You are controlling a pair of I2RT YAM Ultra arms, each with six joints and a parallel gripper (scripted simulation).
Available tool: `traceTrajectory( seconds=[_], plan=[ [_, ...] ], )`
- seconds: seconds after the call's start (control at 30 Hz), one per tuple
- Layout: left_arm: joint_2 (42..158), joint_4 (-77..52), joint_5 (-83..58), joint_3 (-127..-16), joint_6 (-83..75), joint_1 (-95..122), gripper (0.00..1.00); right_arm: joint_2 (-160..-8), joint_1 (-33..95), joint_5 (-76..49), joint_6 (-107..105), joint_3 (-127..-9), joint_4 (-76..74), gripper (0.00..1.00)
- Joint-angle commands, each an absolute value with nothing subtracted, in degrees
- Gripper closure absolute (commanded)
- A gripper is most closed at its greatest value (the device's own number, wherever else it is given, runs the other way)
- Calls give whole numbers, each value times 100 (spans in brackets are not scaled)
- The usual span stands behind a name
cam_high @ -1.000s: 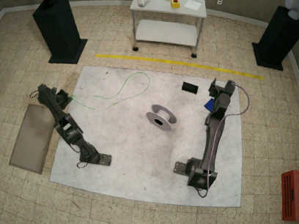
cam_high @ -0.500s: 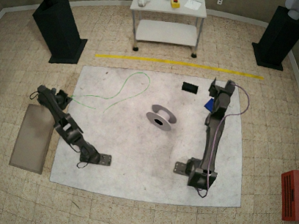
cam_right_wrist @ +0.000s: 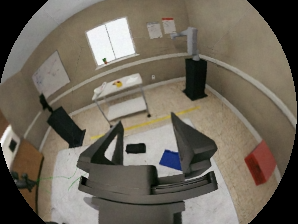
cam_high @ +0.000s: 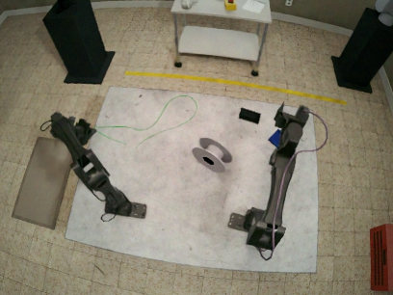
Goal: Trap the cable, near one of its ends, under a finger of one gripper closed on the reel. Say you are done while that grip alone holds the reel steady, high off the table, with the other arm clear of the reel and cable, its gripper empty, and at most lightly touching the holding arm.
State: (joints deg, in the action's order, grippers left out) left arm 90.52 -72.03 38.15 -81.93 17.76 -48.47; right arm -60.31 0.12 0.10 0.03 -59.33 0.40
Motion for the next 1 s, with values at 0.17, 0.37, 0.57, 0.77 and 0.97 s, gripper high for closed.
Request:
traceTrajectory(
  seconds=[0.17,0.37,0.57,0.77,0.97],
  plan=[
    [8454,-6689,3700,-7795,2611,-4117,100,-5859,-58,-53,-12,-6153,-49,25],
    [8077,-6085,3430,-7452,3747,-3096,100,-5859,-58,-53,-12,-6153,-49,25],
    [7912,-5567,3097,-7236,4616,-2294,100,-5859,-58,-53,-12,-6153,-49,25],
    [7822,-4868,2509,-7411,6040,-858,100,-5859,-57,-53,-12,-6153,-49,25],
    [8384,-4342,1803,-7541,6952,197,100,-5859,-57,-53,-12,-6153,-49,25]
  ],
)
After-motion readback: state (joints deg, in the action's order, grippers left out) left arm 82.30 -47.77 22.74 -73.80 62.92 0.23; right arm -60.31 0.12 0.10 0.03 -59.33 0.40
